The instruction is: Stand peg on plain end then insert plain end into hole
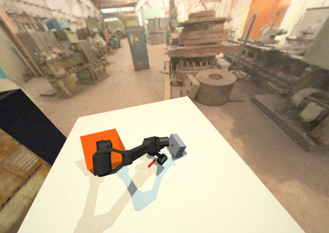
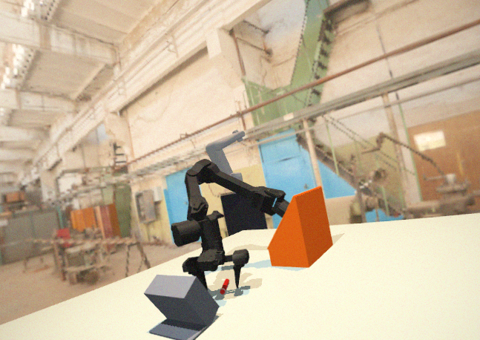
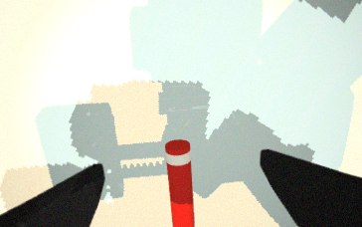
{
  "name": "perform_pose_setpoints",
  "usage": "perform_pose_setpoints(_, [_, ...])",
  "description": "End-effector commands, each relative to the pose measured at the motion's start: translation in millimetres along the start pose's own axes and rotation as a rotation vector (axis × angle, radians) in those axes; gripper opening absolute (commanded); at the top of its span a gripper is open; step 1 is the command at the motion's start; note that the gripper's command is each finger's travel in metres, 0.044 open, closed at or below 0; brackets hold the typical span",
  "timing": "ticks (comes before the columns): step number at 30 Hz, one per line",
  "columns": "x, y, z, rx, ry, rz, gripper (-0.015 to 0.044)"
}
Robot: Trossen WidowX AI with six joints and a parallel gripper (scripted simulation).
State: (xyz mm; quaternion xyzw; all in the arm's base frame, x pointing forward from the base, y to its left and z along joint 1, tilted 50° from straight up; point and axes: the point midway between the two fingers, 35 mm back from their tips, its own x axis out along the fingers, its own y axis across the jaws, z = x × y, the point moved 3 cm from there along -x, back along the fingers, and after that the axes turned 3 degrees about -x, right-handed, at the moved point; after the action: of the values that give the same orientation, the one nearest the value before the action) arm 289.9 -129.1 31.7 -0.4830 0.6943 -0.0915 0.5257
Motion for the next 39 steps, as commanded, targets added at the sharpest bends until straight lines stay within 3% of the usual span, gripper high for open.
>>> perform_pose_setpoints(1, [4.9, 2.5, -1.1, -0.011, 0.003, 0.006, 0.0414])
perform_pose_setpoints(13, [4.9, 2.5, -1.1, -0.011, 0.003, 0.006, 0.011])
perform_pose_setpoints(23, [4.9, 2.5, -1.1, -0.011, 0.003, 0.006, 0.011])
perform_pose_setpoints(32, [4.9, 2.5, -1.1, -0.011, 0.003, 0.006, 0.0051])
perform_pose_setpoints(39, [4.3, 2.3, -1.6, -0.008, -0.003, 0.005, 0.0051])
